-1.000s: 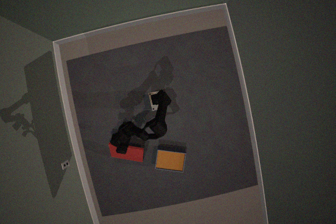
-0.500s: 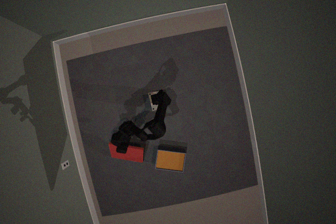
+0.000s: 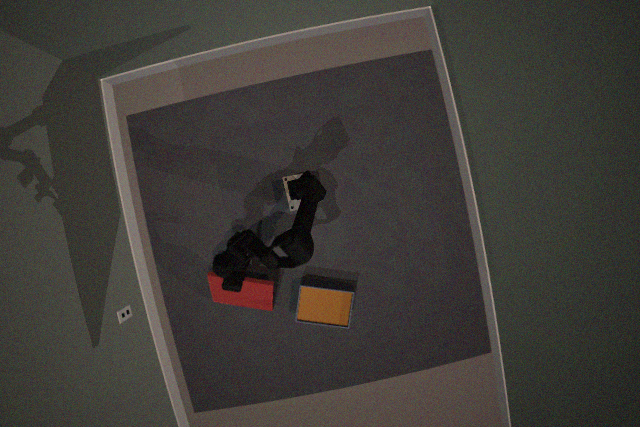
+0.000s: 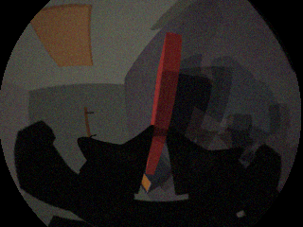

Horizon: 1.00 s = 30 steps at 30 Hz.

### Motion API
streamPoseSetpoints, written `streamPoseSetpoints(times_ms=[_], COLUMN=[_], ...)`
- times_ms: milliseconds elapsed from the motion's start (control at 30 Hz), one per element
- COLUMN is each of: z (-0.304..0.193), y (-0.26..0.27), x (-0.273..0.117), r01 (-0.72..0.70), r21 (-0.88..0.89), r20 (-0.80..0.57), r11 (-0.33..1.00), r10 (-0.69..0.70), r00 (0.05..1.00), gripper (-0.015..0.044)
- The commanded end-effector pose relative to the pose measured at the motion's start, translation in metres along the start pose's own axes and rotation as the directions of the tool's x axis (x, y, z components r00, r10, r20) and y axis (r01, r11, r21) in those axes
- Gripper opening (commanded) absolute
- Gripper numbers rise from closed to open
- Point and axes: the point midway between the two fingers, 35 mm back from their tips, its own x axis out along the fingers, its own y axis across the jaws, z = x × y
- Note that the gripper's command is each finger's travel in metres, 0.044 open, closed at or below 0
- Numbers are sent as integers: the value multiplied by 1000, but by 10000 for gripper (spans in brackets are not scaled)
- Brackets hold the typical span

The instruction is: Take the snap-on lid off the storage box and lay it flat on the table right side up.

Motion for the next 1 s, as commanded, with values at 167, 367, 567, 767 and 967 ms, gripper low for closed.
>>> streamPoseSetpoints(times_ms=[167, 367, 567, 767, 967], z=[-3, -3, -3, -4, -4], y=[-13, -17, -21, -25, -28], x=[8, 12, 15, 18, 21], r01=[24, 24, 24, 24, 24], r21=[3, 3, 4, 4, 4], r20=[-5, -5, -5, -6, -6], r11=[1000, 1000, 1000, 1000, 1000], r10=[-24, -24, -24, -24, -24], r00=[1000, 1000, 1000, 1000, 1000], gripper=[0, 0, 0, 0, 0])
